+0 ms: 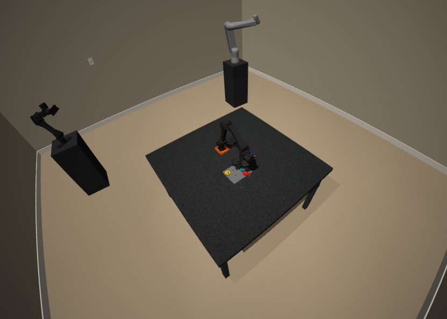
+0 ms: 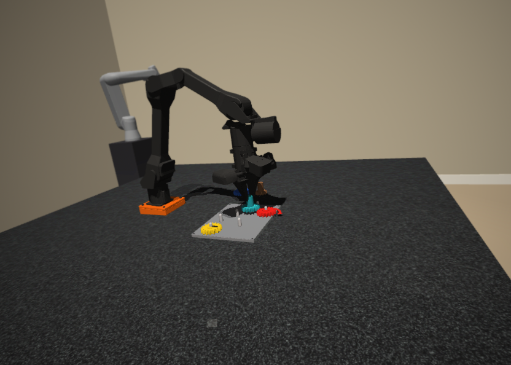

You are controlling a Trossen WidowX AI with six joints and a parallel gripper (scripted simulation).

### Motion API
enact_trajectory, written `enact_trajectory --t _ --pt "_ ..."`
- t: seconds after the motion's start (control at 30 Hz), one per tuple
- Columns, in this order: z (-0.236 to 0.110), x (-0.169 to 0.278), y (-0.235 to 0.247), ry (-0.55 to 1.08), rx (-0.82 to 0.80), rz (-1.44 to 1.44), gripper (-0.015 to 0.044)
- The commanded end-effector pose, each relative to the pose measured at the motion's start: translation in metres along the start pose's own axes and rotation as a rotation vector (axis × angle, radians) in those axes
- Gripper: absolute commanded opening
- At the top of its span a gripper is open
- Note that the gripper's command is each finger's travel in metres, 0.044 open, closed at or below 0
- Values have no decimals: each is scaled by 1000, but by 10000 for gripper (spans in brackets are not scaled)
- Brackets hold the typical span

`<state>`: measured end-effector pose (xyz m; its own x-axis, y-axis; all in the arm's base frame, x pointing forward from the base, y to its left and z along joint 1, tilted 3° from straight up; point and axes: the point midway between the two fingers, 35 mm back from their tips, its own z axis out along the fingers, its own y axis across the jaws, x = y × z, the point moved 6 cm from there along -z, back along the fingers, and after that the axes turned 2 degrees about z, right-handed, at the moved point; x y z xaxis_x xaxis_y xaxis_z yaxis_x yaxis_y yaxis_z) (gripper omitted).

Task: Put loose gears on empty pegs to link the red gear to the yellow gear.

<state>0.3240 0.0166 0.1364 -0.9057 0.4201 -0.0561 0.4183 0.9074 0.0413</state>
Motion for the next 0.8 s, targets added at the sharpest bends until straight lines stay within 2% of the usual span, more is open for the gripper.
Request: enact_trajectory --t 0.0,0.57,0.77 --pt "1 -1 0 0 -2 11 0" --pt "5 0 0 -1 -2 -328 0" --pt "6 -1 0 -1 -2 -340 0"
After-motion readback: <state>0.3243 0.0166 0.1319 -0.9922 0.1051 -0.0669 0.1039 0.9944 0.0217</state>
